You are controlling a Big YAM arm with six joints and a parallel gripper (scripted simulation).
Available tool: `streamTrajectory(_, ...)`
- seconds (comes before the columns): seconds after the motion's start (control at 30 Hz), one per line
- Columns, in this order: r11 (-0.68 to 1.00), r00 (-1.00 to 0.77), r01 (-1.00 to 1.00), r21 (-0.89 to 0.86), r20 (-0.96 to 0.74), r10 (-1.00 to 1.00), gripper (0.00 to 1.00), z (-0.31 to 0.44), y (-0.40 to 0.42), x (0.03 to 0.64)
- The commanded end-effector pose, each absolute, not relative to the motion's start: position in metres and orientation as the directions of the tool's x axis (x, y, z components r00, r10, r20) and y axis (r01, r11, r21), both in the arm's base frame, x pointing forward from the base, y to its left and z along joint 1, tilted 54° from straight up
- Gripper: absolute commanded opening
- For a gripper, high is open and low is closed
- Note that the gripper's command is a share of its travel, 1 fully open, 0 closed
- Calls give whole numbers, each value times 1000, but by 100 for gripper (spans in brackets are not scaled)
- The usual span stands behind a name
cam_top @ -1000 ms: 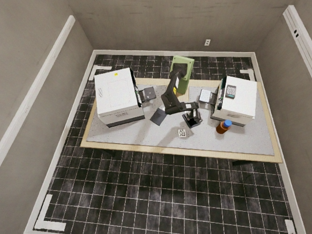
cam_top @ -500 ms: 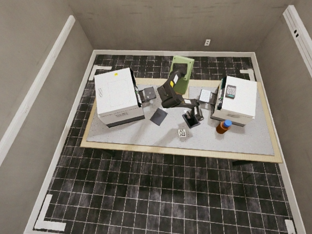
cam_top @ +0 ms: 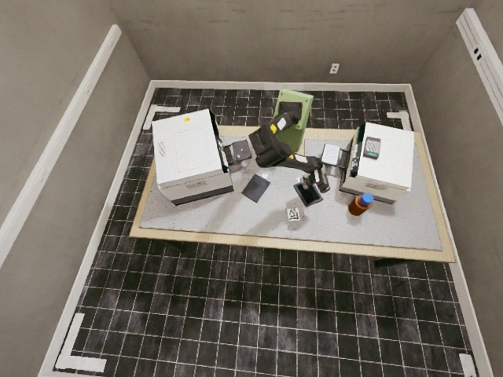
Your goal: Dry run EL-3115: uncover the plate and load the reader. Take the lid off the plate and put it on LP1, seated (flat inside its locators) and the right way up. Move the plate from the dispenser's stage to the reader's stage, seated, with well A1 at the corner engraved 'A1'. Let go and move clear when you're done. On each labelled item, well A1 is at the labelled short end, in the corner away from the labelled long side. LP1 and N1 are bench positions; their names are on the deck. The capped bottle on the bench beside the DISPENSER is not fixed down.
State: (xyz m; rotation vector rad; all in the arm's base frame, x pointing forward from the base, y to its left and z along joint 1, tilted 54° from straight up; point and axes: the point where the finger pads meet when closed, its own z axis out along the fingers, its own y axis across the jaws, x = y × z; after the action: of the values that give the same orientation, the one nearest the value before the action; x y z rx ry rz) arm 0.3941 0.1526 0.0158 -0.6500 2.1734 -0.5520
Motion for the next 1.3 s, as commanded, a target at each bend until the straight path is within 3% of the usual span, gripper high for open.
streamTrajectory(0.0,772,-556,-284,-569,-559,-616,100,15,157,388)
streamTrajectory(0.23,771,-552,-271,-576,-564,-615,100,17,157,400)
streamTrajectory(0.8,787,-557,-264,-557,-578,-596,100,59,173,340)
streamTrajectory(1.27,432,-377,-485,-760,-264,-888,100,19,214,312)
